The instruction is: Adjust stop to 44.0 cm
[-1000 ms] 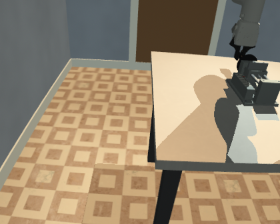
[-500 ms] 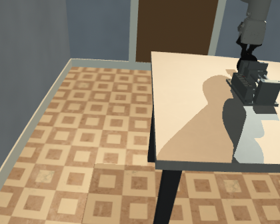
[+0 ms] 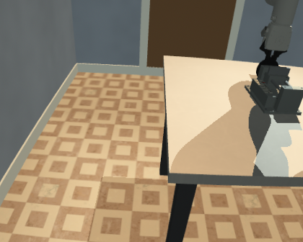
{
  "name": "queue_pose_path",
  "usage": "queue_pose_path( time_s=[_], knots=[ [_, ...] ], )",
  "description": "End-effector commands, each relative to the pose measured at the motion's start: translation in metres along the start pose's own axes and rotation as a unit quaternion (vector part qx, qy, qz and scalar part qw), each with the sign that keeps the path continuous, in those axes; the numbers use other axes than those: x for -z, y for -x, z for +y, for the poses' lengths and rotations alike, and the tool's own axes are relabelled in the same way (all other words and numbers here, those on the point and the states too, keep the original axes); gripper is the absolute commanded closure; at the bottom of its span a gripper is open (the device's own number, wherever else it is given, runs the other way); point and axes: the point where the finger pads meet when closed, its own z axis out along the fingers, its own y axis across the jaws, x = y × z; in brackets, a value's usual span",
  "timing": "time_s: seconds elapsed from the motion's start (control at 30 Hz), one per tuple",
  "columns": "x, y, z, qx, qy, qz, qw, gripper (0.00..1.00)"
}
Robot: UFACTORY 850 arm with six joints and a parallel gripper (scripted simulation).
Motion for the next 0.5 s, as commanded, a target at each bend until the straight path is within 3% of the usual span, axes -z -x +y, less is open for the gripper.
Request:
queue_pose_path(
  time_s=[0.0, 0.27, 0.47],
  knots=[
    [-0.004, 0.000, 0.004, 0.000, -0.001, 0.002, 1.000, 0.94],
    [-0.031, -0.001, 0.009, 0.000, -0.001, 0.003, 1.000, 0.94],
    [-0.052, -0.001, -0.004, 0.000, -0.001, 0.003, 1.000, 0.94]
  ],
)
